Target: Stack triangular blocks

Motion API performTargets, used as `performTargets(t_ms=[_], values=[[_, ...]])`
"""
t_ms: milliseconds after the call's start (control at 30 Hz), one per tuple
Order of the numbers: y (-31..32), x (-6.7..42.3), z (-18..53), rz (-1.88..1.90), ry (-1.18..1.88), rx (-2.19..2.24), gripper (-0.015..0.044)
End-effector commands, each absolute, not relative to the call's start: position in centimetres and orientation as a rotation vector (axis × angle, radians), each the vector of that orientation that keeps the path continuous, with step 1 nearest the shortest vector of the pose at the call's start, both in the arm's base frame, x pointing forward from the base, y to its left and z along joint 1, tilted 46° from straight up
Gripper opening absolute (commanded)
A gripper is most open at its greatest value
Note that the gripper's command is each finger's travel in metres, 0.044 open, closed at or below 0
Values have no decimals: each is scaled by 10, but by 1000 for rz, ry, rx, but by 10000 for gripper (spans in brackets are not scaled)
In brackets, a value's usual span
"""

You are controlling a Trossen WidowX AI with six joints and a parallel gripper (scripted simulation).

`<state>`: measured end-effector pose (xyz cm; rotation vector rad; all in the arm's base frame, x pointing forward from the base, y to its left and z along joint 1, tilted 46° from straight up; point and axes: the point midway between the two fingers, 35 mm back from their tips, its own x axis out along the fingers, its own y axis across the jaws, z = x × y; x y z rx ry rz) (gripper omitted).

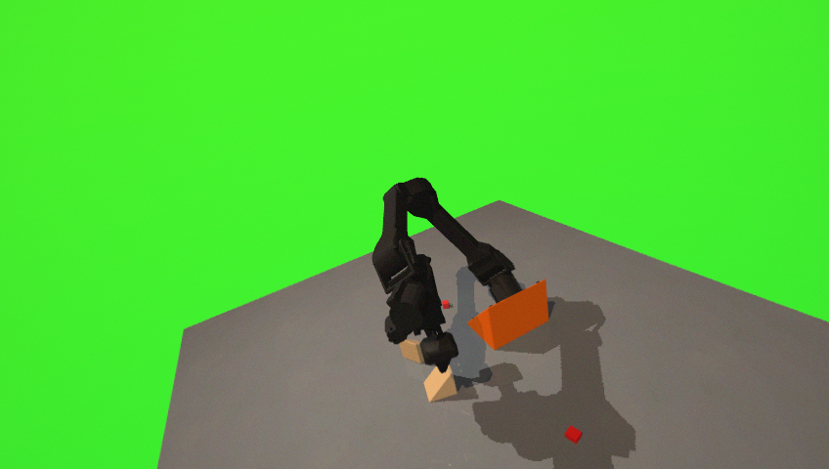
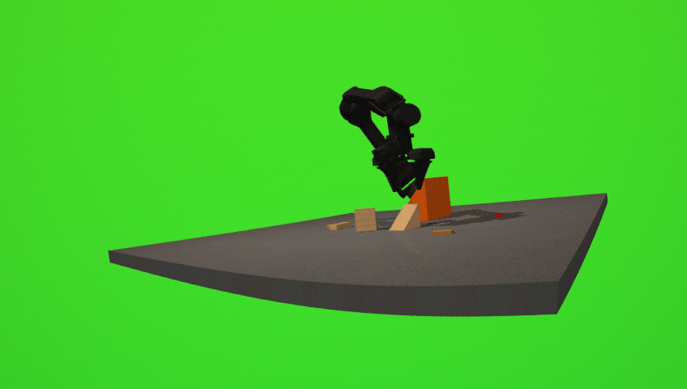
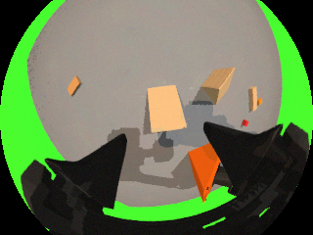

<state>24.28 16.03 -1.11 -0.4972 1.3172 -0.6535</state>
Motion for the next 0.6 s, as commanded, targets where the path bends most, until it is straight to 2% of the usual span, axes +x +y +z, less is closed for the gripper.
performTargets(t_ms=[0, 567], values=[[153, 244, -17, -657, 1321, -505, 440], [133, 250, -36, -657, 1320, -505, 440]])
